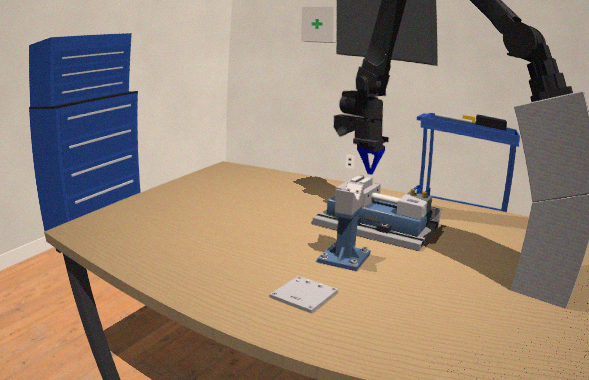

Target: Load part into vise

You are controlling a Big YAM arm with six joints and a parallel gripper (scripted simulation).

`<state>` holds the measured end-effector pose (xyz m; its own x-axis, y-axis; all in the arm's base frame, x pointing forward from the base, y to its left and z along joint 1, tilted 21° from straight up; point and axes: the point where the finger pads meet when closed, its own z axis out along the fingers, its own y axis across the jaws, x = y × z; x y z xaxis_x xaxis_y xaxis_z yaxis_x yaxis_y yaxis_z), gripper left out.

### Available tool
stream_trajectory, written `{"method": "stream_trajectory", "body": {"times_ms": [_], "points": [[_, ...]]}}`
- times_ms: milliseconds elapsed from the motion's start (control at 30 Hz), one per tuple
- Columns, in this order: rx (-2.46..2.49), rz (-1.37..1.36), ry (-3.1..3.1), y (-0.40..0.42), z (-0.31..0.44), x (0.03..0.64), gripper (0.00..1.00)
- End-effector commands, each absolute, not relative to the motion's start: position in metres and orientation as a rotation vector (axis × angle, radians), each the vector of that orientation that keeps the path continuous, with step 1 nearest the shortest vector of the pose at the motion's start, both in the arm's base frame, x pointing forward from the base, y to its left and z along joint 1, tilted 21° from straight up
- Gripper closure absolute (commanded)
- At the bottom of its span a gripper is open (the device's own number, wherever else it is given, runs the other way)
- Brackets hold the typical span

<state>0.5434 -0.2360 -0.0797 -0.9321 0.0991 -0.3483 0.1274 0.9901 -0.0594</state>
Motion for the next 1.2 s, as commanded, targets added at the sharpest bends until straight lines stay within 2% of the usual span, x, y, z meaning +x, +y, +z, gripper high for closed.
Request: {"method": "stream_trajectory", "body": {"times_ms": [0,1167], "points": [[0.155,-0.132,2.729,-0.2363,-0.0622,0.5669,1.0],[0.159,-0.12,2.76,-0.2342,-0.07,0.5613,1.0]]}}
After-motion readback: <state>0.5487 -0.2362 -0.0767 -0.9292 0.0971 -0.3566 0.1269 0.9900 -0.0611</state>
